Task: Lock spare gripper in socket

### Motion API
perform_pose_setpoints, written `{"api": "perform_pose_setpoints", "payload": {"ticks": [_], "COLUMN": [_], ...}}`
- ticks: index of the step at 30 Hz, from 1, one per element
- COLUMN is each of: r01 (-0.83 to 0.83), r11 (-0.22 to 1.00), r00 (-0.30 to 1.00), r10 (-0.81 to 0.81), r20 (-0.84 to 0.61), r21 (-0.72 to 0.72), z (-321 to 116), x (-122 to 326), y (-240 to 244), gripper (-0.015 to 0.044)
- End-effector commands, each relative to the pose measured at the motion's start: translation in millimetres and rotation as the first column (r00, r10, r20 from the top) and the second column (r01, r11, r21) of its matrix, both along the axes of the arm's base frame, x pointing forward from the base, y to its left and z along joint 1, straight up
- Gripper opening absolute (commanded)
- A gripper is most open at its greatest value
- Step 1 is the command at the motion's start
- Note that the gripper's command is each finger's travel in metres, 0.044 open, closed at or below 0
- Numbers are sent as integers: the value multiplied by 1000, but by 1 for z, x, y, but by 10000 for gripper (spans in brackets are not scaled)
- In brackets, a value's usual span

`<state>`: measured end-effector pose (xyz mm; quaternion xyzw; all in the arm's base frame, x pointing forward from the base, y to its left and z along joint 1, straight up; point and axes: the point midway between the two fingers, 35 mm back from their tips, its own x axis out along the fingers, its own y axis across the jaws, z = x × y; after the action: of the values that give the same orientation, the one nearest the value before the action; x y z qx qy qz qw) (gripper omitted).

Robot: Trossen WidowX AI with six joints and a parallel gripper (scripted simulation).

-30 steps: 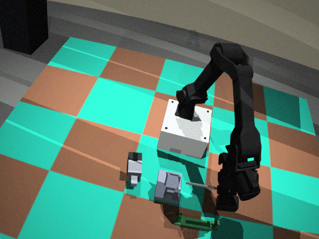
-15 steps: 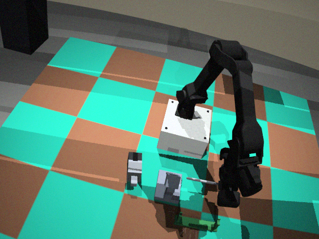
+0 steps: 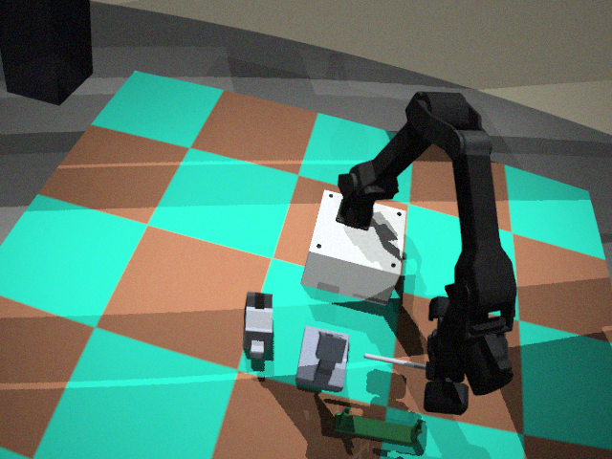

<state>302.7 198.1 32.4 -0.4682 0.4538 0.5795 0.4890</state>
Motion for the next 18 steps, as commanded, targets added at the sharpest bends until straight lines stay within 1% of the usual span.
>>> {"api": "perform_pose_setpoints", "payload": {"ticks": [1,18], "r01": [5,10], "r11": [1000,1000], "r00": [1000,1000], "r10": [-5,-11], "r20": [6,8], "r21": [3,5], "z": [4,9], "x": [11,54], "y": [6,32], "gripper": [0,0]}}
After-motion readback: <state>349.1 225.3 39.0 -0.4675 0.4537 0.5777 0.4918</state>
